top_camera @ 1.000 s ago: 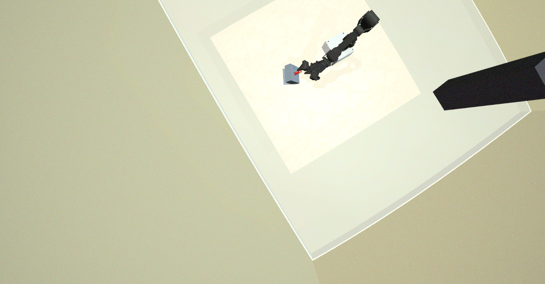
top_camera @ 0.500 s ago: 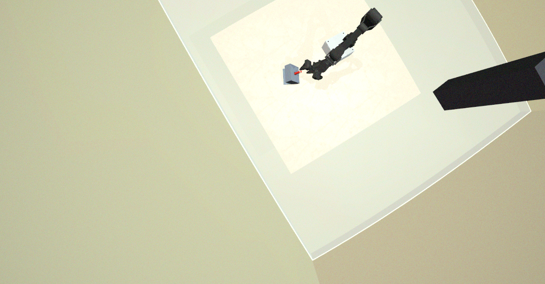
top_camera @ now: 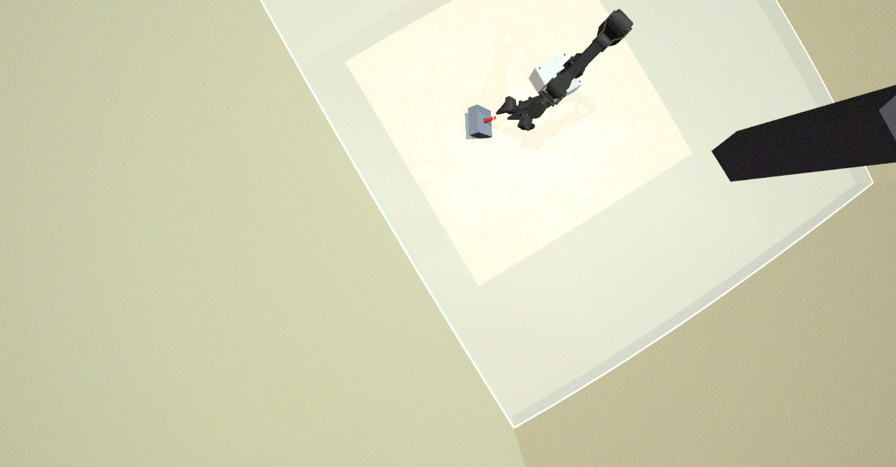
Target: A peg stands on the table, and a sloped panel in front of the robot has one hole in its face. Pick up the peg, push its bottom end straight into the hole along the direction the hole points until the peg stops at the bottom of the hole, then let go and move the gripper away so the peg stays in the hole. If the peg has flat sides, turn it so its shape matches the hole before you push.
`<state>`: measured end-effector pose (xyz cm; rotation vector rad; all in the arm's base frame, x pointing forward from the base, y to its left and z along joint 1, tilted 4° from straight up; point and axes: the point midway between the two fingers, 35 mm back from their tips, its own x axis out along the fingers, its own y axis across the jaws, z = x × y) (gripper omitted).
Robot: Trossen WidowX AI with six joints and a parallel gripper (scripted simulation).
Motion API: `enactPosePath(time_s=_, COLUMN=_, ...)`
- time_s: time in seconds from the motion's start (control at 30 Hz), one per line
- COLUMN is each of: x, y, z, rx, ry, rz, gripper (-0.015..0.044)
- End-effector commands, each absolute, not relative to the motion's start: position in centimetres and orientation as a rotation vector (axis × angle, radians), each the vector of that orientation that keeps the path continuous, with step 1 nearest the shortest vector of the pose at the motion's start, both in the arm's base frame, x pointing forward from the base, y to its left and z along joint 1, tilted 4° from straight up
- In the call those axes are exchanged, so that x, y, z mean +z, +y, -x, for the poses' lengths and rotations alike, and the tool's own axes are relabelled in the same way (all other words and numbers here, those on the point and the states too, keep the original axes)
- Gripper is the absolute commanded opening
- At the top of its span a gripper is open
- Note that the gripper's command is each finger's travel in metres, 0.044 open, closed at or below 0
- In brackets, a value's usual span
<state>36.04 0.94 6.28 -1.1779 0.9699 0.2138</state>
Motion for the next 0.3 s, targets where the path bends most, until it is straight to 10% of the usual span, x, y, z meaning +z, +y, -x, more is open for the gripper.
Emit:
enactPosePath(time_s=0.0, x=6.57, y=1.07, z=-35.74, rx=0.21, ry=0.974, rz=1.176, gripper=0.044)
enactPosePath(time_s=0.27, x=7.24, y=1.39, z=-35.24, rx=0.21, ry=0.973, rz=1.176, gripper=0.044)
